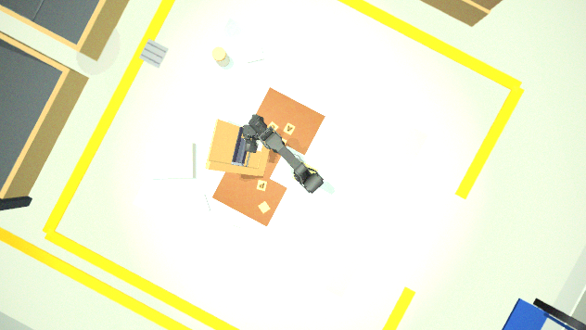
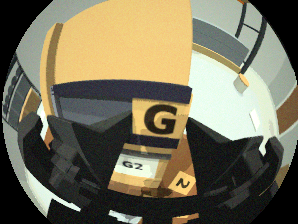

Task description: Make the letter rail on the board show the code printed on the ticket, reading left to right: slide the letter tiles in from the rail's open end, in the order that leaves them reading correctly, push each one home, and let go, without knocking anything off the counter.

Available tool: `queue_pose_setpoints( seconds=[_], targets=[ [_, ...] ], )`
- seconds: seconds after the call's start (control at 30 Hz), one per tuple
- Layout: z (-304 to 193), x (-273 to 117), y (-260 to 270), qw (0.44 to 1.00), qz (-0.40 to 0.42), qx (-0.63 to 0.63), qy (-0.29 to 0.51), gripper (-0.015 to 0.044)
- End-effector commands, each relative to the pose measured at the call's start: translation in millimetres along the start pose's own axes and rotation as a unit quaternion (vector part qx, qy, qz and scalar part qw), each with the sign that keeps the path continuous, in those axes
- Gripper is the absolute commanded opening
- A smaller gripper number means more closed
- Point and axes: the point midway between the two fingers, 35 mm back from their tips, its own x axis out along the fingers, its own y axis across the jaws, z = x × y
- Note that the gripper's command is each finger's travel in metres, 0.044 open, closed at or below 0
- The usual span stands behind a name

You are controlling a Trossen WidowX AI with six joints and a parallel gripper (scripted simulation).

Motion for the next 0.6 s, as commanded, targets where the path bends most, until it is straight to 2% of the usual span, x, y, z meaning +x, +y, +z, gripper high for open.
queue_pose_setpoints(
  seconds=[0.0,0.57],
  targets=[
    [1.5,-1.0,1.9,1.0,-0.003,0.0,-0.003,0.0],
    [2.7,-1.8,14.1,1.0,-0.002,0.001,-0.003,0.0]
  ],
)
